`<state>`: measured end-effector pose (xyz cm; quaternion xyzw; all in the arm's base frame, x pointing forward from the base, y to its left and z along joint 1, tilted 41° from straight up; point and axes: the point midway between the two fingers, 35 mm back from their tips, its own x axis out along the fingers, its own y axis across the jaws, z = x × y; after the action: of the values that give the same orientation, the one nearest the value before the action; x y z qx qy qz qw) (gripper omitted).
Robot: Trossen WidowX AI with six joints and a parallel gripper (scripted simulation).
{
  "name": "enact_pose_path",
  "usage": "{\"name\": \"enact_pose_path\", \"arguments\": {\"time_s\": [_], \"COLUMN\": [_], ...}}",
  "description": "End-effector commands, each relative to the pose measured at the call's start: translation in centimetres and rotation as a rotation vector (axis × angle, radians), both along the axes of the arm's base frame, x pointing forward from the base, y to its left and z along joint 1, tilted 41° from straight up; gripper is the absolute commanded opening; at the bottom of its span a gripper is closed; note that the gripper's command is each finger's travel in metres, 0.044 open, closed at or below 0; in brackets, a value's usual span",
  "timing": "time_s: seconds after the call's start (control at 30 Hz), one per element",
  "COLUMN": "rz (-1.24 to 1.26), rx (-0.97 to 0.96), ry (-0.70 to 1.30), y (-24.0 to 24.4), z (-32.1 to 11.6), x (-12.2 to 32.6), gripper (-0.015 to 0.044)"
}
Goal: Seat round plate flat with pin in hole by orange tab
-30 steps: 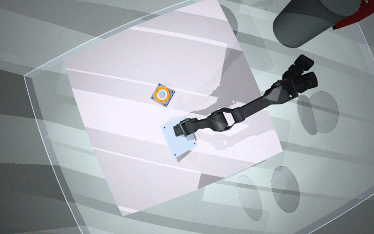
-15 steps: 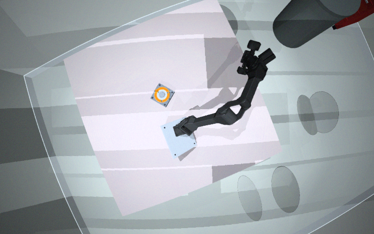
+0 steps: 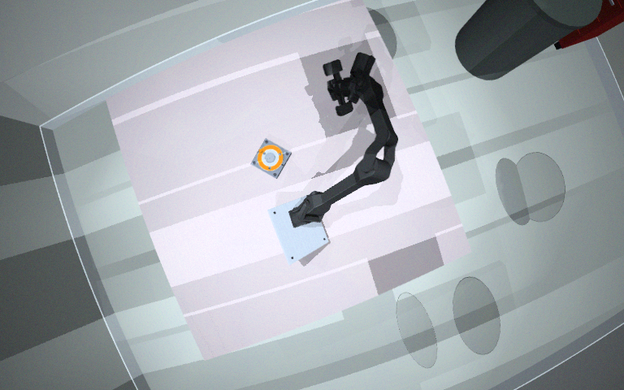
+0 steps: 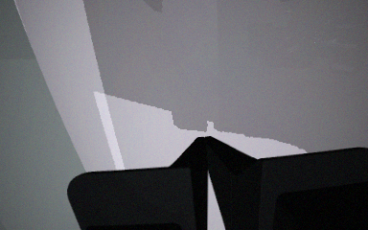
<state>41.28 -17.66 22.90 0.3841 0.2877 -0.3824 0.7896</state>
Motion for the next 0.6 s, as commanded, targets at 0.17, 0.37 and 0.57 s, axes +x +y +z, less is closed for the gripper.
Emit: {"name": "enact_pose_path", "arguments": {"time_s": [0.17, 0.37, 0.57], "rz": [0.281, 0.505, 0.803], "rx": [-0.088, -0.229, -0.498], "ry": [0.394, 0.668, 0.995], "y": [10.6, 17.4, 24.0], "z": [-10.8, -17.0, -23.0], "x": [0.3, -2.5, -8.6], "gripper": [0.0000, 0.0000, 0.0000]}}
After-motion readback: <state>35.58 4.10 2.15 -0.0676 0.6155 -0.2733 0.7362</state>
